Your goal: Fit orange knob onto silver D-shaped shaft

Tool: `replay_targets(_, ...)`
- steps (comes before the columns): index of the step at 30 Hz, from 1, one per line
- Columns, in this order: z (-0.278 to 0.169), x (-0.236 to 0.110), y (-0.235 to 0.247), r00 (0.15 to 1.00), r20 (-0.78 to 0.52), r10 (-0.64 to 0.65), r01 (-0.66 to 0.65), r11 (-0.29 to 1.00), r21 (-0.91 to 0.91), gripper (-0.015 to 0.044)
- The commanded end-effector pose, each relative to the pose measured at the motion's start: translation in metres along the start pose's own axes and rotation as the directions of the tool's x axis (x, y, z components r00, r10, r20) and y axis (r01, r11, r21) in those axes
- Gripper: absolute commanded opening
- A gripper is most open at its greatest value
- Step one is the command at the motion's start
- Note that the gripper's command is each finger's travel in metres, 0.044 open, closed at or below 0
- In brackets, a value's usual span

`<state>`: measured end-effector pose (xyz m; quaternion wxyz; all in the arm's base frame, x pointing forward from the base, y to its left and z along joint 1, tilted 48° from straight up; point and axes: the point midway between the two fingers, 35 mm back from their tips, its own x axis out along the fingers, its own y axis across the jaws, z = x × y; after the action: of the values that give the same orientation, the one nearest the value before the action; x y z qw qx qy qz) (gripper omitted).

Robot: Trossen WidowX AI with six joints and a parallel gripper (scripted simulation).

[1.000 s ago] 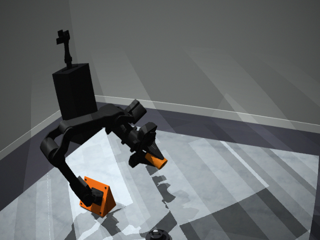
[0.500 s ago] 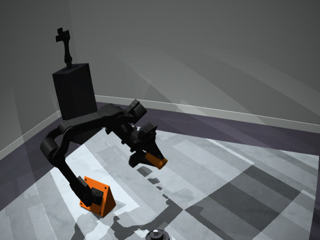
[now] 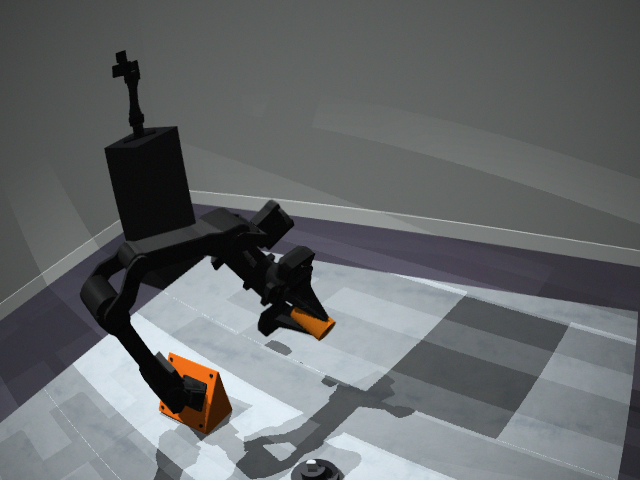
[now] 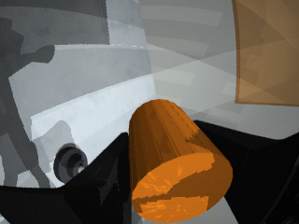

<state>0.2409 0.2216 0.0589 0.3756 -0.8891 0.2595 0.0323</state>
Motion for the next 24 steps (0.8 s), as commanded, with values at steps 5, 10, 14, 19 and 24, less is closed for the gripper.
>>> replay_targets(5,-0.001,0.011,0.011,0.990,-0.003,0.143,-0.143,0.990,-0.003,0.0000)
replay_targets(10,-0.001,0.019,0.018,0.963,-0.004,0.270,-0.270,0.963,-0.002,0.0000)
replay_targets(14,-0.002,0.026,0.023,0.931,-0.005,0.366,-0.366,0.931,-0.001,0.0000)
replay_targets(19,-0.002,0.034,0.030,0.876,-0.006,0.482,-0.482,0.876,0.001,0.0000)
replay_targets(24,-0.003,0.042,0.036,0.807,-0.007,0.590,-0.590,0.807,0.002,0.0000)
